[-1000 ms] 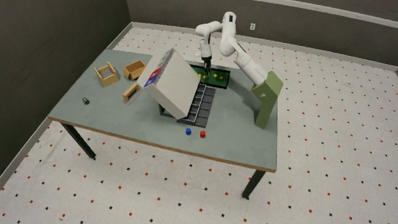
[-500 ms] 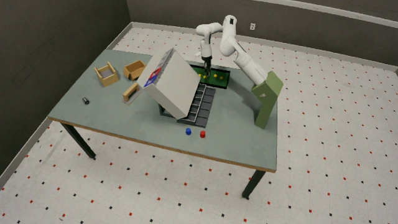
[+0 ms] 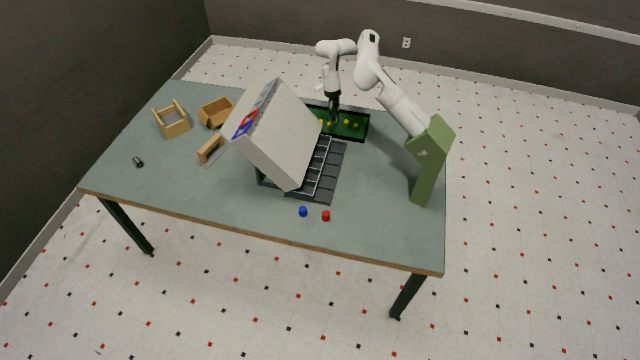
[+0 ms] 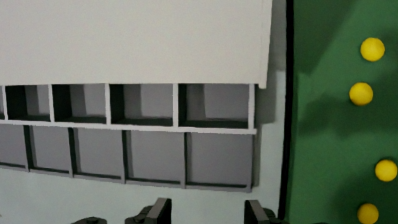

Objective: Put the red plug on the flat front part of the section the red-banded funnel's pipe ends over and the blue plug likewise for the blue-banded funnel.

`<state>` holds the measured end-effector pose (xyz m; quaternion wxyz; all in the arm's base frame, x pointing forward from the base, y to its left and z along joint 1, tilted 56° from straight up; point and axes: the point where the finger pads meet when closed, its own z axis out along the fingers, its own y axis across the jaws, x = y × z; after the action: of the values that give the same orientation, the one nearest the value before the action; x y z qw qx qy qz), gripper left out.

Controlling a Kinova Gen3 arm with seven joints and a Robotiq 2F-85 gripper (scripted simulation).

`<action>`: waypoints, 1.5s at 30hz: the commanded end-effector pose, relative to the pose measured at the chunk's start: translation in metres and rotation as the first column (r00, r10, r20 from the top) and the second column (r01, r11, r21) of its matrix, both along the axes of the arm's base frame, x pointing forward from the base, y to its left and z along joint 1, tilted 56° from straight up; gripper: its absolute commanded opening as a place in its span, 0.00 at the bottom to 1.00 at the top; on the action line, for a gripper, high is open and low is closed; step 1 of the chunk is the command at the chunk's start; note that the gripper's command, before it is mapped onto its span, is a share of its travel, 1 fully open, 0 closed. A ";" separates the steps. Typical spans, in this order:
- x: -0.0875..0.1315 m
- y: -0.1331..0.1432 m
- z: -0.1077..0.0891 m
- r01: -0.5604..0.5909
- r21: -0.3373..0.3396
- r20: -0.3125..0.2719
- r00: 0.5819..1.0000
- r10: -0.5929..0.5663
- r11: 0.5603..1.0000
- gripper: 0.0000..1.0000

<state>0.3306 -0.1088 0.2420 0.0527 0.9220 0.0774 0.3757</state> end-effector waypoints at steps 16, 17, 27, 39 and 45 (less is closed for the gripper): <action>-0.001 0.000 -0.001 0.067 -0.066 0.190 0.980 -0.053 0.996 0.50; -0.001 0.000 -0.001 0.067 -0.066 0.190 0.980 -0.053 0.996 0.50; -0.001 0.000 -0.001 0.067 -0.066 0.190 0.980 -0.053 0.996 0.50; -0.013 -0.139 -0.039 0.052 -0.054 0.151 0.988 -0.043 0.997 0.50; -0.013 -0.144 -0.041 0.052 -0.054 0.151 0.988 -0.043 0.997 0.50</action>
<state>0.3054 -0.2312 0.2089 0.1058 0.9033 0.0453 0.4132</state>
